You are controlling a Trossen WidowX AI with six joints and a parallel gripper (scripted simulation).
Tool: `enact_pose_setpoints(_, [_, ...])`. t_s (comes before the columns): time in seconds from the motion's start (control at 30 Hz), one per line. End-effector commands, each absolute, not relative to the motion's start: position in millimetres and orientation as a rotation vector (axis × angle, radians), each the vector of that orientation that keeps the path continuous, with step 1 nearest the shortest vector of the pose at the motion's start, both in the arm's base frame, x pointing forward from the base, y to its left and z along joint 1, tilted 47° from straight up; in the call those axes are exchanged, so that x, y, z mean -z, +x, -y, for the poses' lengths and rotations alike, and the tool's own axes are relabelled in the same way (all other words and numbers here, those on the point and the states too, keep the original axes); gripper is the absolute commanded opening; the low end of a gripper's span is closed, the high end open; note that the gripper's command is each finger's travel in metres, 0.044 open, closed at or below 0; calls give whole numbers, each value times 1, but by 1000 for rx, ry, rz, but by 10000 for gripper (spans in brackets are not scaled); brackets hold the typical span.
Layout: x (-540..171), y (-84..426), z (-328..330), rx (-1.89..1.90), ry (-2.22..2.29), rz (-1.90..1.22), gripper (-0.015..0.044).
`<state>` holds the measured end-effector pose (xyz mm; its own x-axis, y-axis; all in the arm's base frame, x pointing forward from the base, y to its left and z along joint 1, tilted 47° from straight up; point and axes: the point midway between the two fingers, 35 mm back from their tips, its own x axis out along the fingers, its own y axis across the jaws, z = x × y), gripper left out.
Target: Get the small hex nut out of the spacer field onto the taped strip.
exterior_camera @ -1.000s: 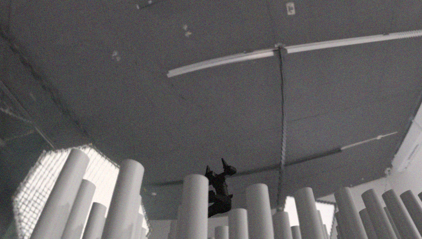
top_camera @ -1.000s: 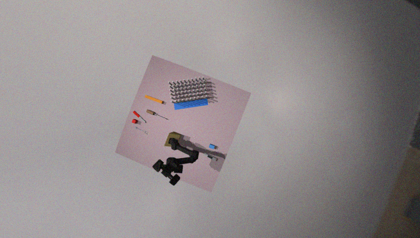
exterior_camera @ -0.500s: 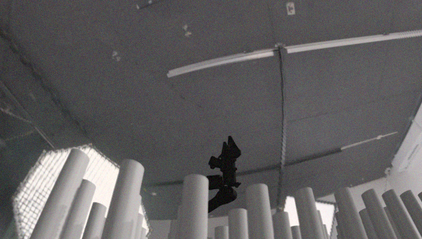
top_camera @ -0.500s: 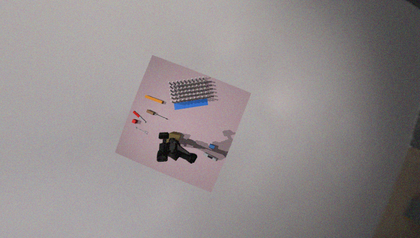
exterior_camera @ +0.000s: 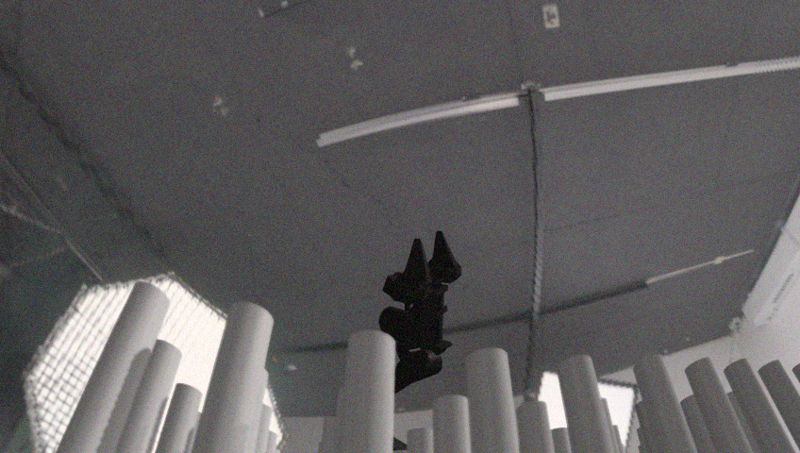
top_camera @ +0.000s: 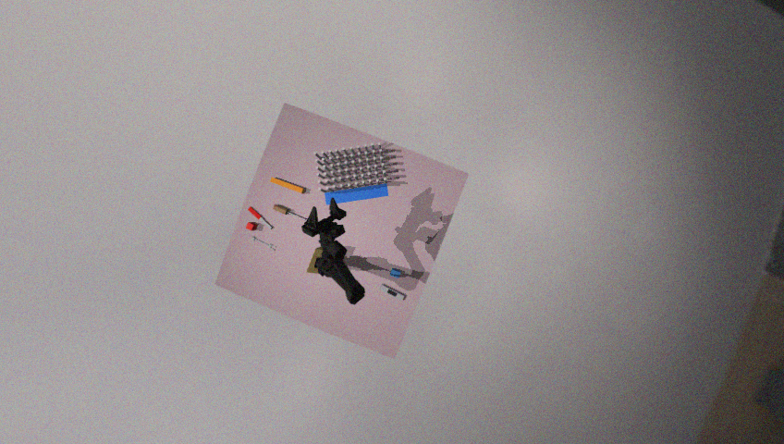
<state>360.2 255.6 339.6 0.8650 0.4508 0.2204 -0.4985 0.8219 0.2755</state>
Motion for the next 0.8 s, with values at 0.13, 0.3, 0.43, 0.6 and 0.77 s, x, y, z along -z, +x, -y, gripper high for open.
enact_pose_setpoints(0.13, [-271,430,-155,-258,58,2,440])
enact_pose_setpoints(0.3, [-233,450,-85,-110,-62,-111,440])
enact_pose_setpoints(0.43, [-206,455,-31,-6,-137,-205,440])
enact_pose_setpoints(0.6, [-175,454,23,64,-236,-312,440])
enact_pose_setpoints(0.77, [-136,440,92,128,-345,-463,440])
